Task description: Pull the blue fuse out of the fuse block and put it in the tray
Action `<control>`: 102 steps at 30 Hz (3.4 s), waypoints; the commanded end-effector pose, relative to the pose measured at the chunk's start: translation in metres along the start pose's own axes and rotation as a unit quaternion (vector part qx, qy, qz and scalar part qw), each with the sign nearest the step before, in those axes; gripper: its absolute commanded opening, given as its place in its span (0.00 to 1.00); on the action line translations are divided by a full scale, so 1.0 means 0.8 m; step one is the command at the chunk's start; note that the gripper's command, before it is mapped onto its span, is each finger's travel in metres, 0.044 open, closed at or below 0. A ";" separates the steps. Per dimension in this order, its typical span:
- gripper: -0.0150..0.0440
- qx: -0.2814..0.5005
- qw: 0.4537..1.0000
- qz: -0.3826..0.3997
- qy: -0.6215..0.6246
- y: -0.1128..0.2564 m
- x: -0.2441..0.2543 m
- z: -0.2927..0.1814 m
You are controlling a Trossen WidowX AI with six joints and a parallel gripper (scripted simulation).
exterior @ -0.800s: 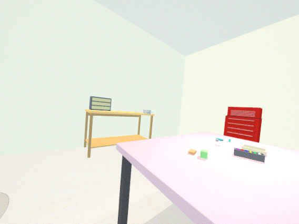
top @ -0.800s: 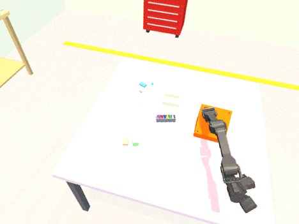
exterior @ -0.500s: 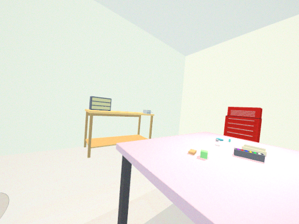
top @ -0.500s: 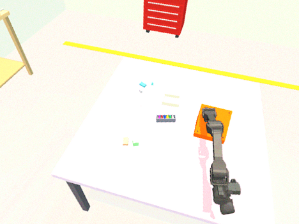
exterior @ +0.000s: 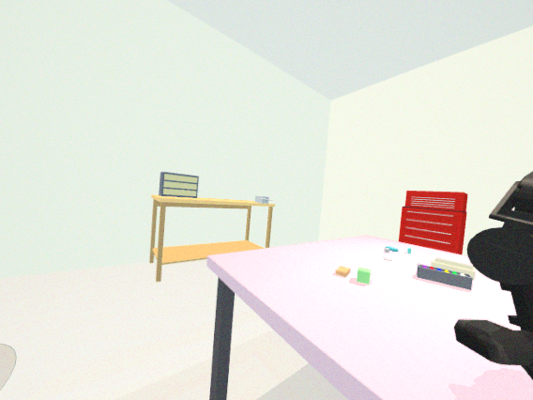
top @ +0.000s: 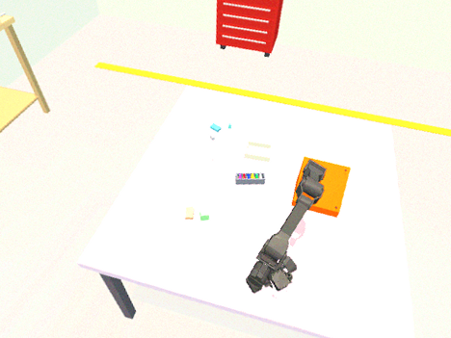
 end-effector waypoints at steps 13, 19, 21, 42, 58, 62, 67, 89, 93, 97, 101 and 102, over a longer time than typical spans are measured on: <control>0.38 0.094 0.782 -0.085 -0.610 0.059 -0.002 -0.307; 0.38 0.082 0.577 -0.122 -0.803 0.099 0.047 -0.409; 0.38 0.072 0.494 -0.131 -0.856 0.113 0.070 -0.440; 0.38 -0.079 -0.199 -0.131 -0.968 0.186 0.290 -0.563; 0.38 -0.079 -0.199 -0.131 -0.968 0.175 0.289 -0.567; 0.38 -0.079 -0.199 -0.131 -0.968 0.171 0.288 -0.568; 0.38 -0.079 -0.199 -0.131 -0.968 0.165 0.287 -0.570; 0.38 -0.079 -0.199 -0.131 -0.968 0.149 0.286 -0.573; 0.38 -0.079 -0.199 -0.131 -0.968 0.149 0.286 -0.573; 0.38 -0.079 -0.199 -0.131 -0.968 0.146 0.286 -0.574; 0.38 -0.079 -0.199 -0.131 -0.968 0.142 0.286 -0.575; 0.38 -0.079 -0.199 -0.131 -0.968 0.141 0.286 -0.575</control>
Point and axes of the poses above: the point midway between the two fingers, 35 mm back from their tips, its own y axis back along the fingers, its own x axis across the jaws, z = x × y, the point moved 8 cm from there along y, back along the fingers, and after that the axes turned 4 degrees about y, right-handed, at the moved point
